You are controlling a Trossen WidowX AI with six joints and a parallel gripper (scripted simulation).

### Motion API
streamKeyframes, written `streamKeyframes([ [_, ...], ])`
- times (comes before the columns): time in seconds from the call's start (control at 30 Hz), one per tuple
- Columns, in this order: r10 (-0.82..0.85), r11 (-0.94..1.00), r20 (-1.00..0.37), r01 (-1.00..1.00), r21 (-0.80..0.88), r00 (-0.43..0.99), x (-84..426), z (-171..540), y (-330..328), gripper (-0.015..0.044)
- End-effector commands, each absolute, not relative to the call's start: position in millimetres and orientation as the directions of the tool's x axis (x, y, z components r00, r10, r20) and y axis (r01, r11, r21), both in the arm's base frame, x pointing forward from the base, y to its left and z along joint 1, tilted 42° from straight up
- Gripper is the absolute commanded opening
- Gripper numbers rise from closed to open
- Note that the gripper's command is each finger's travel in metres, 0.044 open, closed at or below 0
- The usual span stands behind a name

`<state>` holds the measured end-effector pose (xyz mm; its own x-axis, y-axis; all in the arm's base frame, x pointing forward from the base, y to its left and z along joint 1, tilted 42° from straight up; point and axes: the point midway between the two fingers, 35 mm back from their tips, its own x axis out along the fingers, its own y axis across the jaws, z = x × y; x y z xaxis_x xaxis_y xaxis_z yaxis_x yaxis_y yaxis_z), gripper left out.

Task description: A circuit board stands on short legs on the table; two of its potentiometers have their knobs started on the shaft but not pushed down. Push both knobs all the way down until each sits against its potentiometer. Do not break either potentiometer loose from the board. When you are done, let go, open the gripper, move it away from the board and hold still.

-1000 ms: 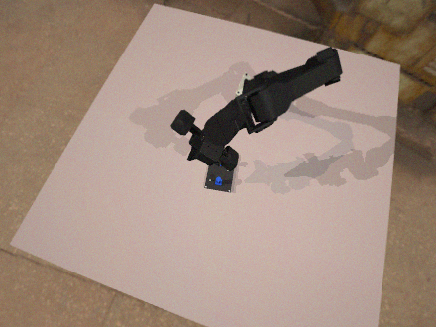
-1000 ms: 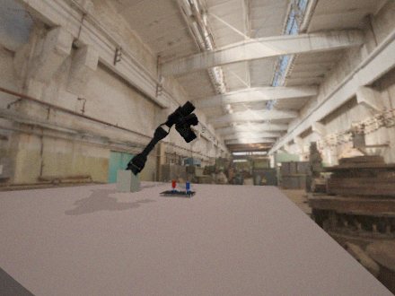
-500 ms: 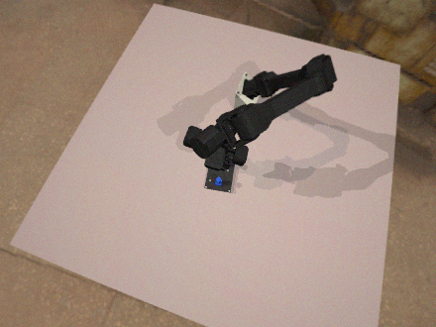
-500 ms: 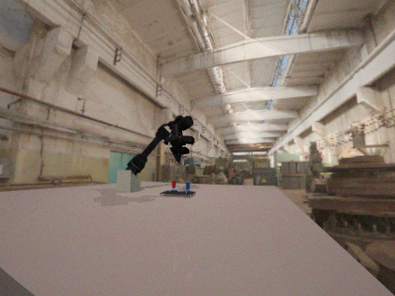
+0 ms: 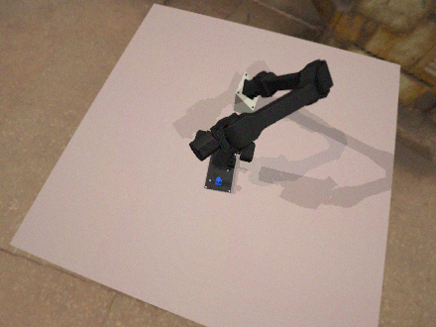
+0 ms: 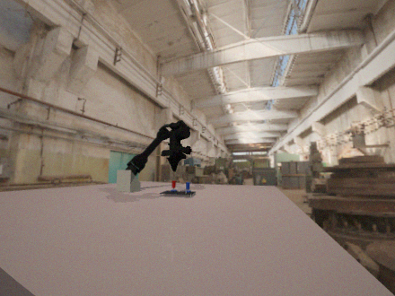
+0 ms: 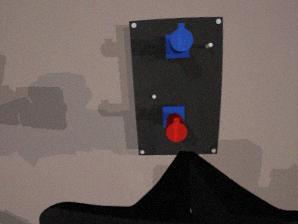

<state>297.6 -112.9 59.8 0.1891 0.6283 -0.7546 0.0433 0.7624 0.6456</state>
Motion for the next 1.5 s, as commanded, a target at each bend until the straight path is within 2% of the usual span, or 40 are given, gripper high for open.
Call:
streamKeyframes([
  [0.0, 0.642, 0.752, -0.746, 0.043, 0.657, 0.178, 299, 46, -99, 0.0],
  [1.47, 0.642, 0.752, -0.745, 0.043, 0.658, 0.179, 303, 28, -83, 0.0],
])
